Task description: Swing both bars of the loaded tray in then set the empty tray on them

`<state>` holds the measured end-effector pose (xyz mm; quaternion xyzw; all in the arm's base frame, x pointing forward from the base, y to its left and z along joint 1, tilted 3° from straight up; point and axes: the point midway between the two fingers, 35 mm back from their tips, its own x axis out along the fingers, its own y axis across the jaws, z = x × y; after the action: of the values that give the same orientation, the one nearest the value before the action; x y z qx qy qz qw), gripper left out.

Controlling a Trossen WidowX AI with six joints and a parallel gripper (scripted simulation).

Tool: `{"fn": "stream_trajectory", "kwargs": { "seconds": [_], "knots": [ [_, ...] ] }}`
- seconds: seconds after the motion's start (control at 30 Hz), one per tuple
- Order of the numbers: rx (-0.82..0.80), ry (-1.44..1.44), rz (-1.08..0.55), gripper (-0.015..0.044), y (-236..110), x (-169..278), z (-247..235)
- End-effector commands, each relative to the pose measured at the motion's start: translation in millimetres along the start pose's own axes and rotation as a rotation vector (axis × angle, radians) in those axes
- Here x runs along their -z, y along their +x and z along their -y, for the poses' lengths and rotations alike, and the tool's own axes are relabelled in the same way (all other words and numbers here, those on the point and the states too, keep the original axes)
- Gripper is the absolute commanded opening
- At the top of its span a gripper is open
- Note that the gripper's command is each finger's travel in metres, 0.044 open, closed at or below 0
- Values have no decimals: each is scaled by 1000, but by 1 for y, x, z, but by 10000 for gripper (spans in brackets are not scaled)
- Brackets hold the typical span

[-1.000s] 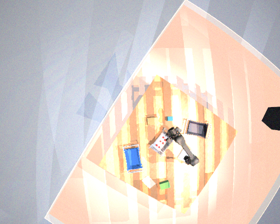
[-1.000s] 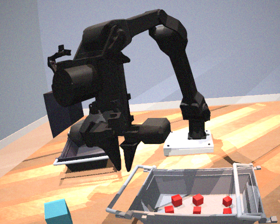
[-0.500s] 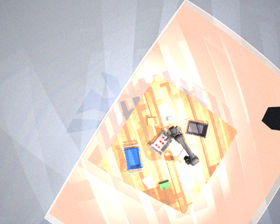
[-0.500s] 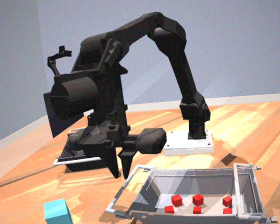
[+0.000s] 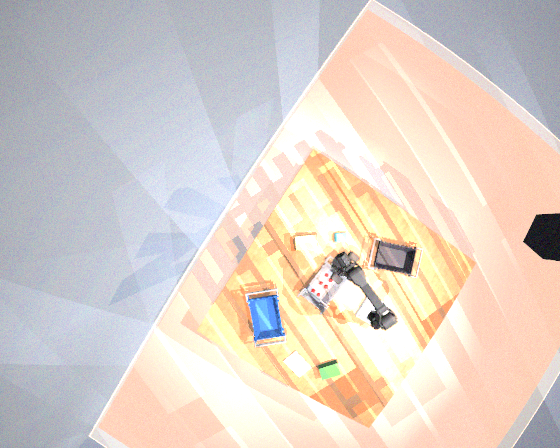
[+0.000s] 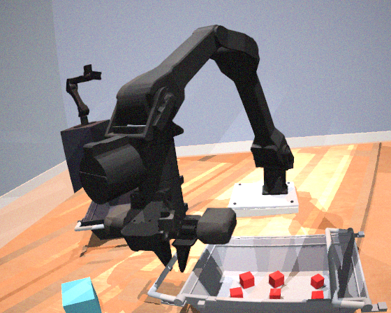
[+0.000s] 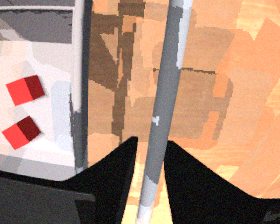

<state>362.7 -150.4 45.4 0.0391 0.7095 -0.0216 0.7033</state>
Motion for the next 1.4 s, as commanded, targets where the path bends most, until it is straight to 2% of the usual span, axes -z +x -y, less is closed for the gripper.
{"fn": "stream_trajectory", "kwargs": {
  "seconds": [0.0,0.07,0.4,0.77,0.9,1.17,1.37],
  "knots": [
    [-2,-1,0,82,-10,0,-7],
    [-3,-1,0,82,-21,0,-13],
    [-5,-1,1,82,-32,0,-37],
    [-8,-1,1,82,-12,0,-75],
    [-8,-1,1,82,-20,-1,-74],
    [-7,-1,1,82,-59,-2,-69],
    [-11,3,2,82,-54,-2,-70]
  ]
}}
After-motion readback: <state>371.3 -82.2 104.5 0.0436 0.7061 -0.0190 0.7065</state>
